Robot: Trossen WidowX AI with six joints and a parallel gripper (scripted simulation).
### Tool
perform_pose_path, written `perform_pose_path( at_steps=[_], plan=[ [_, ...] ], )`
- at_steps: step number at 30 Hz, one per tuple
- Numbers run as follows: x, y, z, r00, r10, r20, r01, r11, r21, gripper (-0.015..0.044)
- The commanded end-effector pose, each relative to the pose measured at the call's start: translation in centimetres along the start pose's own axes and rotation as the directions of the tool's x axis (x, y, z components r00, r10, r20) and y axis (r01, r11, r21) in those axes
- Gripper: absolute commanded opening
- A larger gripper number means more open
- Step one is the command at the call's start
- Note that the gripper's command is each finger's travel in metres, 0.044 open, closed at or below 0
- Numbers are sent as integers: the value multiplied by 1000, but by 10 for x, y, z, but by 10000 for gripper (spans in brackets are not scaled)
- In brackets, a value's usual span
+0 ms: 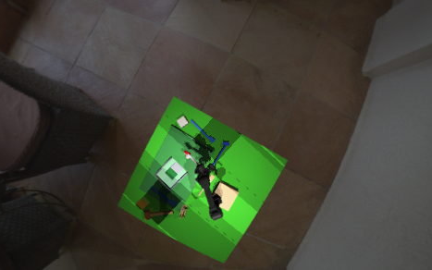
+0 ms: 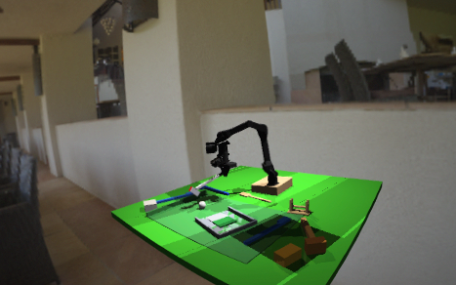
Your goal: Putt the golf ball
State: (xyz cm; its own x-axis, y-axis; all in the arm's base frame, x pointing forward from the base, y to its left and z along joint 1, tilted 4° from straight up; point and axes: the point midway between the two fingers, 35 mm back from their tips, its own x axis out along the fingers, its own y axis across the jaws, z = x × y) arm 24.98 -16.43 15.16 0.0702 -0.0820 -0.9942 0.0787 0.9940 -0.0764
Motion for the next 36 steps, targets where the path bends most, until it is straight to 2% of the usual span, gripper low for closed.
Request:
perform_pose_path(
  at_steps=[1,6,16,36],
  plan=[
    [-2,-8,-4,1000,-7,-5,7,999,49,0],
    [2,-8,-4,1000,-7,-5,7,999,49,0],
    [38,-8,-4,1000,-7,-5,7,999,49,0],
    [63,-8,-5,1000,-7,-5,7,999,49,0]
  ],
)
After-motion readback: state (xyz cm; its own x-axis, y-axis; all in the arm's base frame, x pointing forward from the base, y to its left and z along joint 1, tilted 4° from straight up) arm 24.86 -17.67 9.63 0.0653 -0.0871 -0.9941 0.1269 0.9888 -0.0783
